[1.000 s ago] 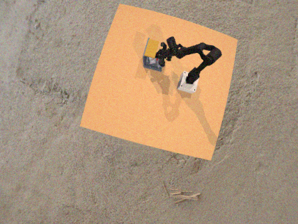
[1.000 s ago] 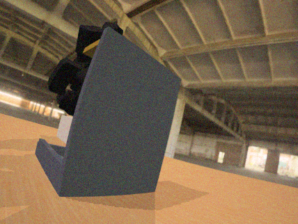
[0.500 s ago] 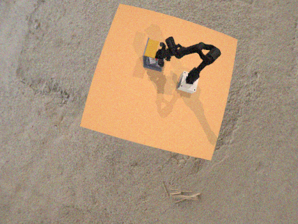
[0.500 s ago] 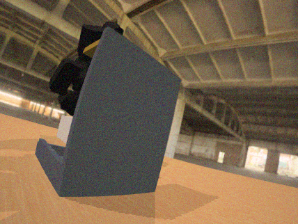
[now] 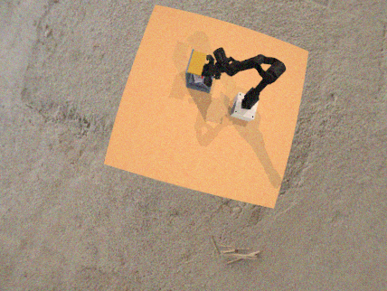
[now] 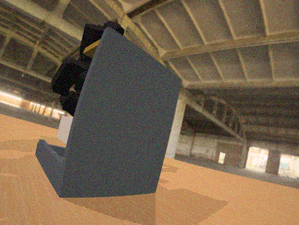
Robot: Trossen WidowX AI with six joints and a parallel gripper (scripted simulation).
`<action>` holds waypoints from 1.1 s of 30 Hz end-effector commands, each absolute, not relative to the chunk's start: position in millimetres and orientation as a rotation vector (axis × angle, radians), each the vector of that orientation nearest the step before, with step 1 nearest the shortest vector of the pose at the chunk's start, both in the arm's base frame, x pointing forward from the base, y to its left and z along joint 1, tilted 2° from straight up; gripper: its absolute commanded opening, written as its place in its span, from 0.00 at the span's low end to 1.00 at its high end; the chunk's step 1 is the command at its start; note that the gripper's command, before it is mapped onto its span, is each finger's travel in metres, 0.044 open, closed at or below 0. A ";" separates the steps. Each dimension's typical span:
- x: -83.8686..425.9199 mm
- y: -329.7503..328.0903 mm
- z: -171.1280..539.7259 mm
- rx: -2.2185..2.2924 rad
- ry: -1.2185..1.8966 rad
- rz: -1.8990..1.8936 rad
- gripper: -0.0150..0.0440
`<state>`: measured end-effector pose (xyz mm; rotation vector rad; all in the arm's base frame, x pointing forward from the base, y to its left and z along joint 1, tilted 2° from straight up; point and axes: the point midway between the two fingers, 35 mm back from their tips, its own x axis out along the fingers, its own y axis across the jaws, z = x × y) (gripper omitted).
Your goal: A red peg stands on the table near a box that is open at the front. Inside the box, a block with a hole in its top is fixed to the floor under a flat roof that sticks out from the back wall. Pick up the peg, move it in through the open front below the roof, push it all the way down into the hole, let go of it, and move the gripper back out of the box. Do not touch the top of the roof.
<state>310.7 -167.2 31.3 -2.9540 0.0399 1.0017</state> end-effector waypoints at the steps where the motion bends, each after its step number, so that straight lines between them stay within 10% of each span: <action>1: 314.4 -168.4 31.9 -2.955 0.045 0.998 0.25; 33: 327.5 -169.6 32.2 -2.956 0.045 0.996 0.25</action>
